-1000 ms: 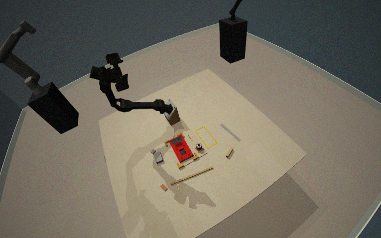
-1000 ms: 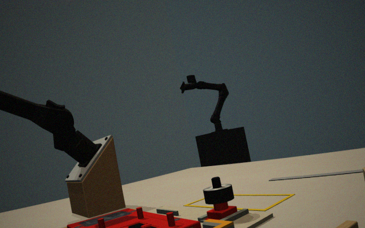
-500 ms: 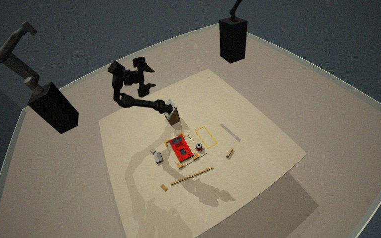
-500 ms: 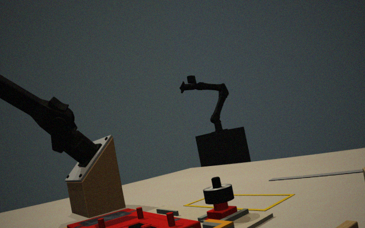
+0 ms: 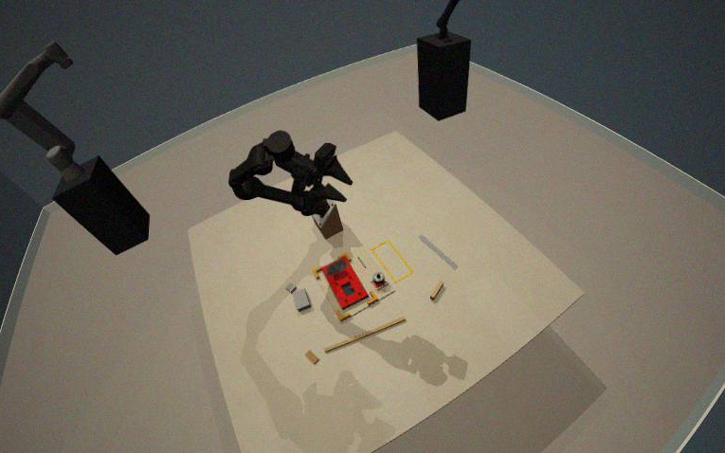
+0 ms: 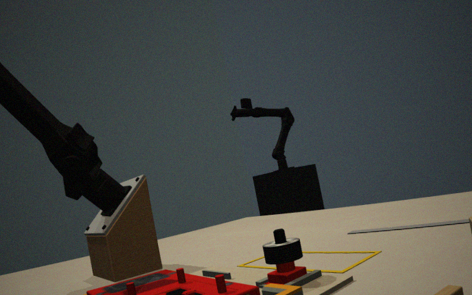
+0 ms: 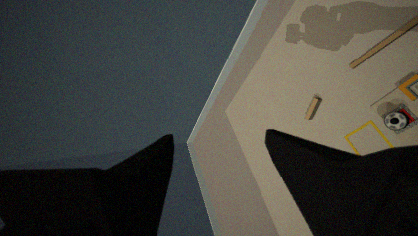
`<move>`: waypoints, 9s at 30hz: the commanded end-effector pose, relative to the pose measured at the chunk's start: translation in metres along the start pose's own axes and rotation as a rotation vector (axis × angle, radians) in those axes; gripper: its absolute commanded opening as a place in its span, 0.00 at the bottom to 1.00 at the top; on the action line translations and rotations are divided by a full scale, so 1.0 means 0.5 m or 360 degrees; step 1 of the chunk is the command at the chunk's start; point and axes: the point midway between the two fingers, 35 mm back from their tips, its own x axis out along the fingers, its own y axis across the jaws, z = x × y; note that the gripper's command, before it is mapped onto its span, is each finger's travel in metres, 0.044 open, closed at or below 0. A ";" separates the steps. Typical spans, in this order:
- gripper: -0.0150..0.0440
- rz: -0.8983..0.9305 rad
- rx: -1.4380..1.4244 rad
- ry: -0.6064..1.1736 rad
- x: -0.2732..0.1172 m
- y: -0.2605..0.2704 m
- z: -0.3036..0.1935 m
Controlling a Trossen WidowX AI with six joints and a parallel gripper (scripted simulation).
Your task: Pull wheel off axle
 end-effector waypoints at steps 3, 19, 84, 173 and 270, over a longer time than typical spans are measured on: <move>0.76 -0.0341 0.0163 0.0018 0.115 -0.089 -0.027; 0.76 -0.1122 0.0627 -0.0109 0.309 -0.353 -0.083; 0.41 -0.1846 0.1024 -0.0470 0.425 -0.768 -0.150; 0.25 -0.1846 0.1011 -0.0466 0.403 -0.714 -0.144; 0.25 -0.1847 0.1007 -0.0462 0.454 -0.802 -0.382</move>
